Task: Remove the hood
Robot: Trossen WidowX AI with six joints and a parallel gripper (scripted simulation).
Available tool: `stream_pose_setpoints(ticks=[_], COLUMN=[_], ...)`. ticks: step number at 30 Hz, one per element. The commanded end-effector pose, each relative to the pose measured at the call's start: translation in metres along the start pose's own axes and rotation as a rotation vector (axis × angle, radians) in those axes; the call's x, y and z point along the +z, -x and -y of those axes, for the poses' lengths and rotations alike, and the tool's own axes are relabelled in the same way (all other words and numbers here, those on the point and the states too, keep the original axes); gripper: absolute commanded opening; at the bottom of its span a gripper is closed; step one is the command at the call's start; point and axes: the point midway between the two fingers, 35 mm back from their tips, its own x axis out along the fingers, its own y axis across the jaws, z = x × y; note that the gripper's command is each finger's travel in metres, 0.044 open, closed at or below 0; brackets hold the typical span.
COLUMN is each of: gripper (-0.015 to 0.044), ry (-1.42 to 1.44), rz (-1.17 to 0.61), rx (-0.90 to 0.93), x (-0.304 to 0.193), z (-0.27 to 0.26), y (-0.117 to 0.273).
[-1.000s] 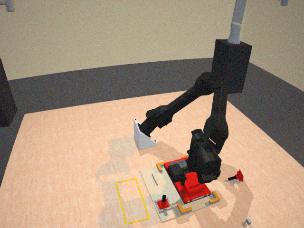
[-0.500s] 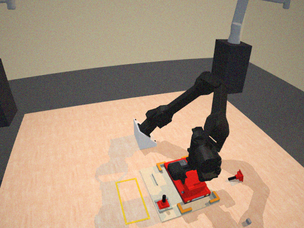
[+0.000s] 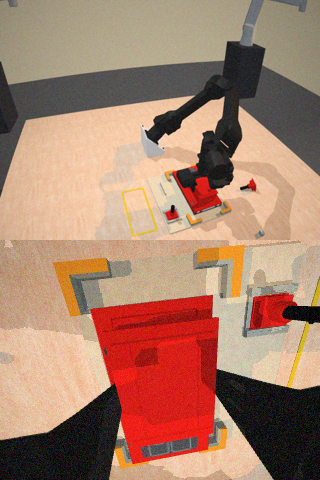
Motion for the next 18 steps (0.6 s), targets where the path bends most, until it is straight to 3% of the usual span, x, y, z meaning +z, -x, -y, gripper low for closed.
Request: stream_pose_setpoints(ticks=[1,18], gripper=[0.0,0.0], ry=[0.011,0.01], rz=[0.004,0.003], rx=[-0.005,-0.007], x=[0.002,0.002], z=[0.0,0.0], y=[0.004,0.049])
